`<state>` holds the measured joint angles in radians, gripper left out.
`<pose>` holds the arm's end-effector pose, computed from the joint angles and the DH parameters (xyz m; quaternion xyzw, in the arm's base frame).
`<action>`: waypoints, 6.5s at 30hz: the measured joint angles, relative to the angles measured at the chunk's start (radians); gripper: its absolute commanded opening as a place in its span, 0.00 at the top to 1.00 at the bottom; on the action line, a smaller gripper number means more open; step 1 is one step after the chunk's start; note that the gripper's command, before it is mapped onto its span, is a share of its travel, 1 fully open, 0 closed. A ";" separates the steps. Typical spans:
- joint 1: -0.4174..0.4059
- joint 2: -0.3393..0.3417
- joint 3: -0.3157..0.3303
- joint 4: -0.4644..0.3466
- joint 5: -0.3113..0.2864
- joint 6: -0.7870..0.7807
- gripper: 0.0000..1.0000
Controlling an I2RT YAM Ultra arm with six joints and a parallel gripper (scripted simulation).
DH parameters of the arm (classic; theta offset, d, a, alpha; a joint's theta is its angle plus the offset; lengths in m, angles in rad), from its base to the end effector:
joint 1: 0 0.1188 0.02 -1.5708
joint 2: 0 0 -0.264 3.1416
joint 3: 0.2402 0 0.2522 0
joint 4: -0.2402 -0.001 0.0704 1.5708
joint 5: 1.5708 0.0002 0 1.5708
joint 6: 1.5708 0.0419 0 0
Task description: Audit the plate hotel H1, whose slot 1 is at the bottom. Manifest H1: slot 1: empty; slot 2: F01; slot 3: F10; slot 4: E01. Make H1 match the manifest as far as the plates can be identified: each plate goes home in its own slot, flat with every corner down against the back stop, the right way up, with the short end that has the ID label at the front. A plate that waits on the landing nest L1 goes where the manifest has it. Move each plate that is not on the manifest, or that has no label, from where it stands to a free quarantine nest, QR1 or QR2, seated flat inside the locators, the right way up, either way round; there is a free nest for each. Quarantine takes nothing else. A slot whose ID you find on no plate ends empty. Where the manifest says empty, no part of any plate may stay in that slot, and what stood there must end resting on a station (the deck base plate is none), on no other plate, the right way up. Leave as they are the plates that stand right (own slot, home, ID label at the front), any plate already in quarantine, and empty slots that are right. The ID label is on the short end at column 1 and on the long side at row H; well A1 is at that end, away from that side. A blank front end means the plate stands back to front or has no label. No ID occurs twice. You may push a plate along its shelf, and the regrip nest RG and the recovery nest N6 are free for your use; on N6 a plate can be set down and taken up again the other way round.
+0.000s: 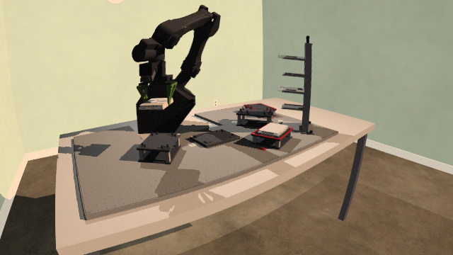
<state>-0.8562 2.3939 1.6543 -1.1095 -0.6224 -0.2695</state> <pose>0.2853 -0.2901 0.0772 0.3133 0.8902 0.3269 0.0501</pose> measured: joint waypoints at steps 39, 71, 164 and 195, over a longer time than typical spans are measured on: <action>-0.033 -0.103 0.078 -0.234 0.016 0.060 0.14; 0.090 -0.409 -0.179 -0.186 -0.020 0.529 0.14; 0.565 -0.784 -0.774 0.378 -0.049 1.538 0.14; 0.642 -0.716 -0.836 0.617 -0.032 1.665 0.14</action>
<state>-0.2138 1.6775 0.8185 -0.4923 -0.6544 1.3956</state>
